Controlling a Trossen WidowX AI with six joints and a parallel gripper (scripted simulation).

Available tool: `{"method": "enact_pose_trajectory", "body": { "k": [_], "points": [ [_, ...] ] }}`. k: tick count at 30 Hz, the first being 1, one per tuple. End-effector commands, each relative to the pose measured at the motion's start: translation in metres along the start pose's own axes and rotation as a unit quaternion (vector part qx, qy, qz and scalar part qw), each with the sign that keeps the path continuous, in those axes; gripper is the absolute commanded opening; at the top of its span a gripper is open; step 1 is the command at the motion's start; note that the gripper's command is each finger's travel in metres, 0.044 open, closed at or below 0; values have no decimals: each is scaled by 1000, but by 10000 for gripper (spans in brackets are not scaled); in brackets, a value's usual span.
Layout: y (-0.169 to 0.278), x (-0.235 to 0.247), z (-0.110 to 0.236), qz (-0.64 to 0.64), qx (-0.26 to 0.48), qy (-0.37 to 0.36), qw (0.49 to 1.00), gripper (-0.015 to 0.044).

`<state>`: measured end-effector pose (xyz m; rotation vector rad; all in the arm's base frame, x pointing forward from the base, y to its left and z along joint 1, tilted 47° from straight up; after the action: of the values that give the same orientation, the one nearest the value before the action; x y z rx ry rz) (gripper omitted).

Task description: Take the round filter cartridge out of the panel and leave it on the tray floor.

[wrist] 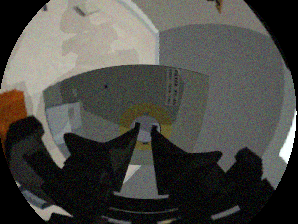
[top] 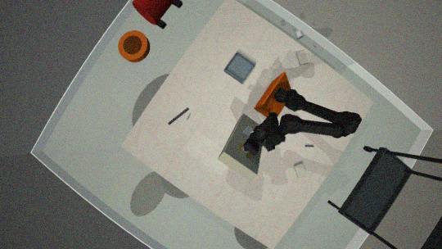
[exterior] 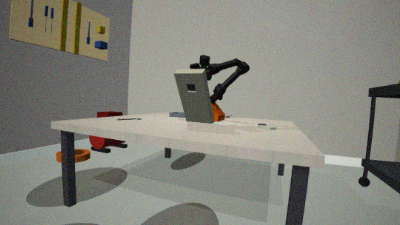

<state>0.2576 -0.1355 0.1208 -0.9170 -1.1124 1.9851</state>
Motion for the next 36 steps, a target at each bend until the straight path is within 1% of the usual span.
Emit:
{"method": "enact_pose_trajectory", "body": {
  "k": [1,25,36],
  "points": [
    [0,0,0,-1,2,2,1000,97],
    [0,-1,-3,-1,2,2,1000,97],
    [0,-1,-11,-1,2,2,1000,97]
  ]
}}
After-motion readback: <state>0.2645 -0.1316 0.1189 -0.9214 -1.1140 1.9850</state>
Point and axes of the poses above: the point midway between the two fingers, 35 mm back from their tips, its own z axis back along the fingers, its own x axis across the jaws, y = z × x, the point moved 9 cm from there along z, back along the fingers, and after that the axes turned 13 degrees about -z, right-handed, at the moved point
